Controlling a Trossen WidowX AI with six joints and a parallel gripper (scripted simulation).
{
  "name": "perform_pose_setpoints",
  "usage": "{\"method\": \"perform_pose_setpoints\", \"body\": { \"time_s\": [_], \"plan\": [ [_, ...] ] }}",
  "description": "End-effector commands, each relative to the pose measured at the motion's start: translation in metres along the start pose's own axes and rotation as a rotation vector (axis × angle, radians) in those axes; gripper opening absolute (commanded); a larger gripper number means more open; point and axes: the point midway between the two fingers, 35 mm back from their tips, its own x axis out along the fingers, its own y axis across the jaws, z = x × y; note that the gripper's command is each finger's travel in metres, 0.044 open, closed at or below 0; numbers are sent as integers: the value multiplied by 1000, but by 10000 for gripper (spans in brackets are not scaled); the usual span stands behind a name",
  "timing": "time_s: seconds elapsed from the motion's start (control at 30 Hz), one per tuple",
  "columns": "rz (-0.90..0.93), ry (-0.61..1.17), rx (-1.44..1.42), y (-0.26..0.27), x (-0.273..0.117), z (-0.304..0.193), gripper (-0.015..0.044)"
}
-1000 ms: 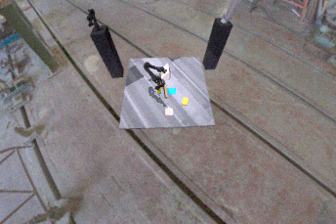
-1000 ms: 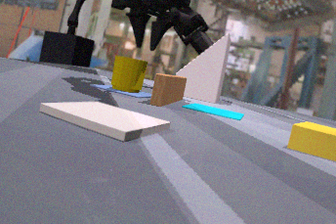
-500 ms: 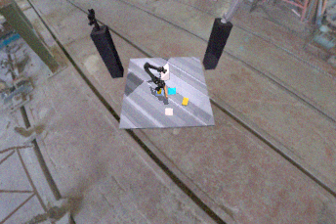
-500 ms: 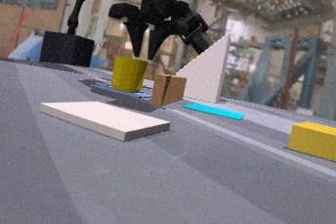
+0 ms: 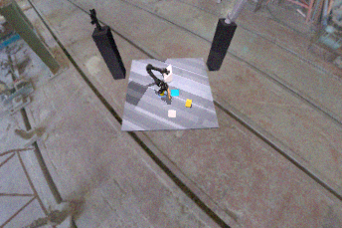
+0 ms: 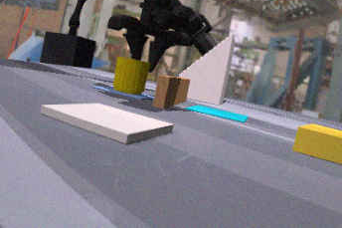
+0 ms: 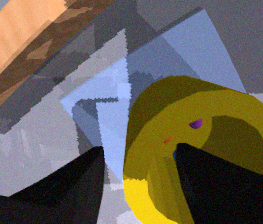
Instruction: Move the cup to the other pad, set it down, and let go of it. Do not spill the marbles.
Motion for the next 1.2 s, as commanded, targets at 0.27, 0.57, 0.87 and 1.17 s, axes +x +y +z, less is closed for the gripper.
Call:
{"method": "perform_pose_setpoints", "body": {
  "time_s": [0.27, 0.57, 0.87, 1.17],
  "plan": [
    [2, 14, -13, 3, 19, -3, 167],
    [1, 6, -3, 2, 18, -3, 147],
    [1, 6, -3, 2, 18, -3, 87],
    [1, 6, -3, 2, 18, -3, 27]
  ]
}}
